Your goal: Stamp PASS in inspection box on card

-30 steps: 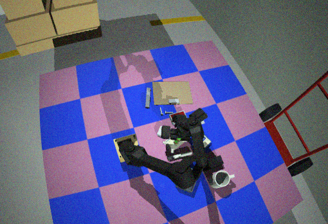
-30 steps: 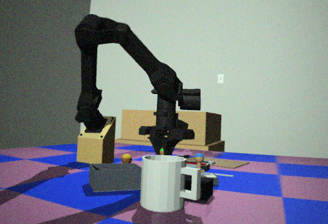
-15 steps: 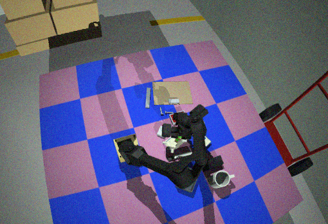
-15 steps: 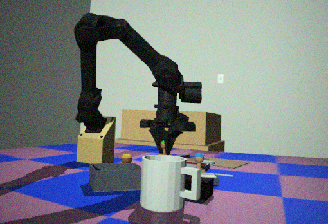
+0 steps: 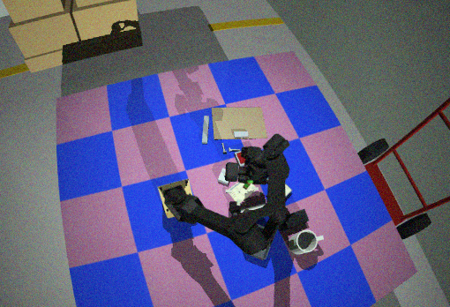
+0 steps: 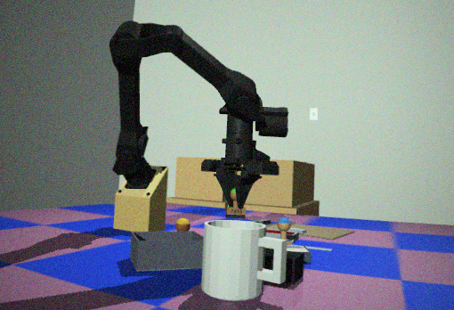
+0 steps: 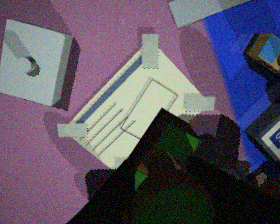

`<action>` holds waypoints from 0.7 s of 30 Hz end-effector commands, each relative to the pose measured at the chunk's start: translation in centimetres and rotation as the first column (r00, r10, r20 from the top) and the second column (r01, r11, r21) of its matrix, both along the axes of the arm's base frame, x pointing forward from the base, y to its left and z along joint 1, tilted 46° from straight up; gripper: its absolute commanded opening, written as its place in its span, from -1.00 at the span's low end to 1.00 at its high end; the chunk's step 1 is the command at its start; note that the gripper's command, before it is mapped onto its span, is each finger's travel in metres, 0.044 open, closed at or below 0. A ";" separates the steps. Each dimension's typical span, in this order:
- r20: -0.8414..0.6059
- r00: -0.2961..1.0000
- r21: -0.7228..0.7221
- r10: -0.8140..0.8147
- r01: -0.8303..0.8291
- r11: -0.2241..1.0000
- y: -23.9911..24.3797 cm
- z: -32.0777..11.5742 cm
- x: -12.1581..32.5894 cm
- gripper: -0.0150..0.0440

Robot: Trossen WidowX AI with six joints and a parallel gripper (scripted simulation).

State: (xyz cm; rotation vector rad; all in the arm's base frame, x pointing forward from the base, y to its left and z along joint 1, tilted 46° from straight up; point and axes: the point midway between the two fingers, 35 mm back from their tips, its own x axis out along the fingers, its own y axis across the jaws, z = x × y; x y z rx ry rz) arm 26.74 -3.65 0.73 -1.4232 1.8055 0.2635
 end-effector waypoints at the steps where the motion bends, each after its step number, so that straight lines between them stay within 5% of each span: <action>1: 0.012 1.000 0.006 -0.003 0.003 1.000 0.7 0.7 0.2 -0.49; 21: 0.015 1.000 0.023 -0.003 0.003 1.000 7.6 -5.2 -1.9 -0.49</action>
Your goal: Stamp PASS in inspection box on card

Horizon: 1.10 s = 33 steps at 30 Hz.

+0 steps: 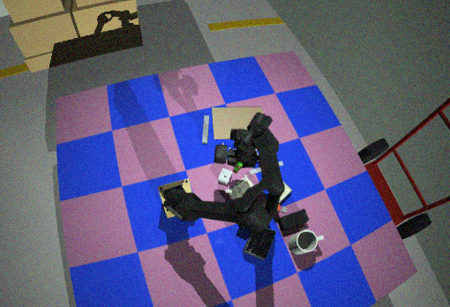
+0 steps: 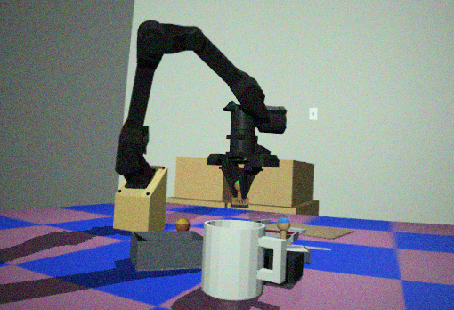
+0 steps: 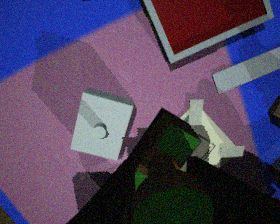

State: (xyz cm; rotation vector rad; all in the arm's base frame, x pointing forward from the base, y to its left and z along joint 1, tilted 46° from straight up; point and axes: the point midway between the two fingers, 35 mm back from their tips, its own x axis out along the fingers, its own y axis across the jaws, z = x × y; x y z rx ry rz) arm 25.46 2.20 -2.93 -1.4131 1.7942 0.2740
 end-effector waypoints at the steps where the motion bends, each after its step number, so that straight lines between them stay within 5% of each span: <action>1: 0.010 1.000 0.006 -0.005 0.005 1.000 2.2 -2.0 -0.9 -0.49; 33: 0.013 1.000 -0.002 -0.009 0.010 1.000 2.0 -6.7 -2.5 -0.49</action>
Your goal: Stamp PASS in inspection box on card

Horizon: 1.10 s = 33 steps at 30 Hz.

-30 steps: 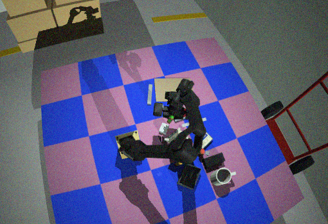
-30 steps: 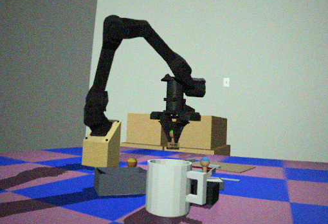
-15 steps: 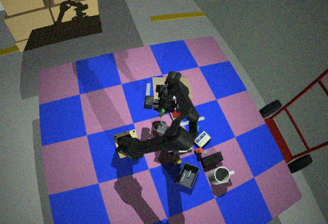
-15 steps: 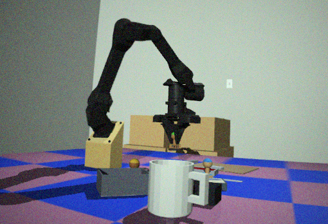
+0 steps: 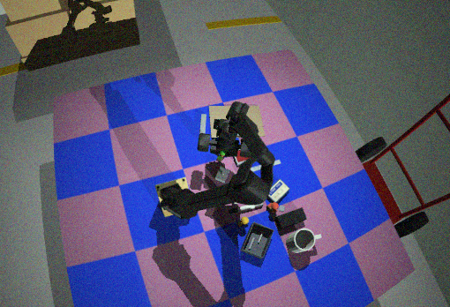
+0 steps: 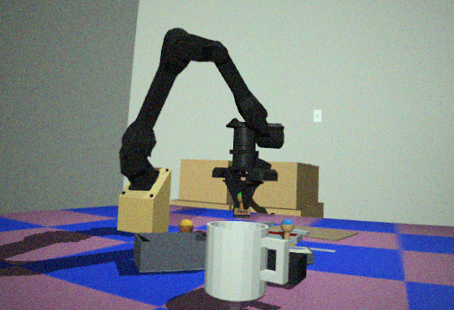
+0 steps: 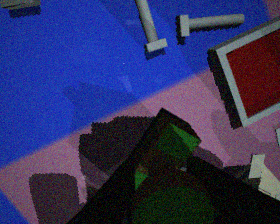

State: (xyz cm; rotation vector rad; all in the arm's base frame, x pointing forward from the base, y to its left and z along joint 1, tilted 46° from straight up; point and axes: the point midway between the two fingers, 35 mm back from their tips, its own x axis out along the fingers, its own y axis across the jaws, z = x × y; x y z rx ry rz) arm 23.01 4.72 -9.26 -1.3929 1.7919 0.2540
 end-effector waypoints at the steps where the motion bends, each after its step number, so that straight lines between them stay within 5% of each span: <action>1: -0.004 1.000 -0.004 0.009 -0.009 1.000 -0.6 -0.5 -0.1 -0.49; 25: -0.004 1.000 -0.009 0.008 -0.008 1.000 -3.2 -2.9 -0.4 -0.49; 33: -0.001 1.000 -0.004 -0.002 0.002 1.000 -3.0 -2.7 -0.3 0.22</action>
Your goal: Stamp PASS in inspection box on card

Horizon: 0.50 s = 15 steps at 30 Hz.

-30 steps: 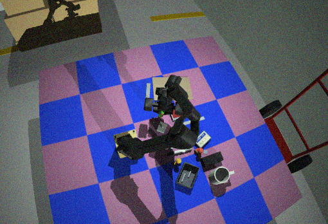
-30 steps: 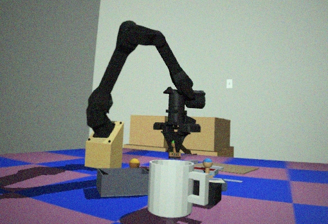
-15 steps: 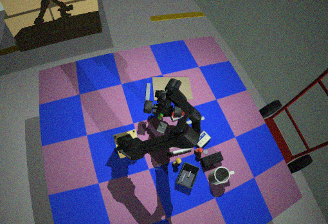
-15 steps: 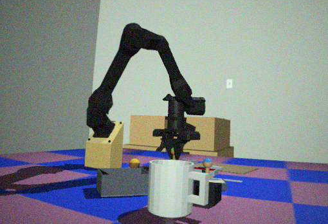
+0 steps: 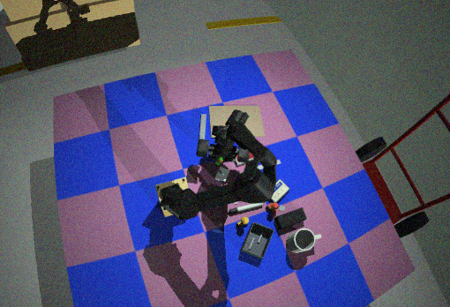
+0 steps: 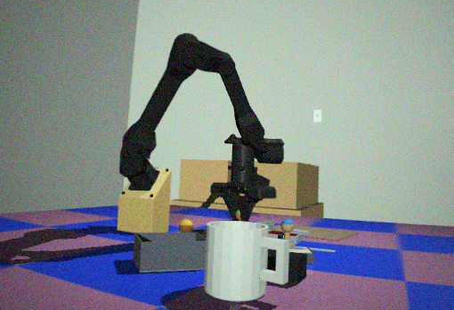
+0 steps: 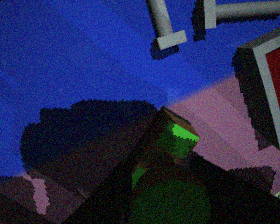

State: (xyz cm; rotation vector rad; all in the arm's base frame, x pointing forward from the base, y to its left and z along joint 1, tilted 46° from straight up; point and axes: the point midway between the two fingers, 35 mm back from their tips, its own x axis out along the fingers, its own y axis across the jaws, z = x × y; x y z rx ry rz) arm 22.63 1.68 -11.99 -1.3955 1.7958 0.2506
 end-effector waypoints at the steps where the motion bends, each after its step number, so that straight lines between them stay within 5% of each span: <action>1: 0.001 1.000 0.000 -0.001 0.001 1.000 0.0 0.0 0.0 0.31; 6: 0.001 1.000 0.002 0.001 -0.001 1.000 0.8 0.6 0.3 0.39; 15: -0.003 1.000 0.002 0.009 -0.009 1.000 8.5 8.2 0.4 0.39</action>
